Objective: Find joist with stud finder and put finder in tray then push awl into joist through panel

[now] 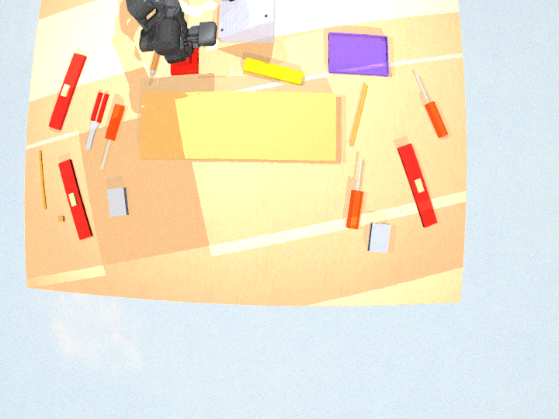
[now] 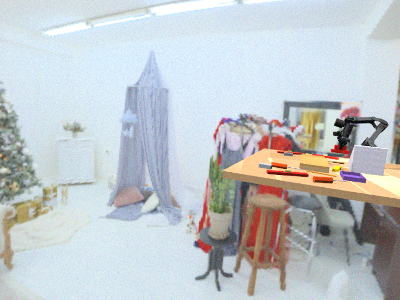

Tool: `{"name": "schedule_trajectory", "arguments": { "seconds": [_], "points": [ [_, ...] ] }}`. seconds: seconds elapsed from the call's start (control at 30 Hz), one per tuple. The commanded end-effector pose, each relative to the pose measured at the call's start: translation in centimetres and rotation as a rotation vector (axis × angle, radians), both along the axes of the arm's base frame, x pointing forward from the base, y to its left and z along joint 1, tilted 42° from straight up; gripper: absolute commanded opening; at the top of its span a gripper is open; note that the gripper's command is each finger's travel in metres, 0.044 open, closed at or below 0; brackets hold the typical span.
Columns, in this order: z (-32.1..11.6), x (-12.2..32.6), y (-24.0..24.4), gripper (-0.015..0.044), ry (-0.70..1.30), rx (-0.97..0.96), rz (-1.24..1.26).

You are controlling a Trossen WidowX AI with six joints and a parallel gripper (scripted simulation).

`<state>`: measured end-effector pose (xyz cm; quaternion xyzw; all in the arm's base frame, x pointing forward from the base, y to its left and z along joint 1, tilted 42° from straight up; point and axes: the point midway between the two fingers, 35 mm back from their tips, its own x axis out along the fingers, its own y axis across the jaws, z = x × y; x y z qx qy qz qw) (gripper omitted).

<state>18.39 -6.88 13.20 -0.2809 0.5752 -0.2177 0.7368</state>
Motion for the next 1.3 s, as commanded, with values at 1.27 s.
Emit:
{"name": "schedule_trajectory", "arguments": {
  "seconds": [1.27],
  "points": [
    [6.5,16.7,-4.3,0.0,-0.054,-0.01,-0.036]
  ]
}}
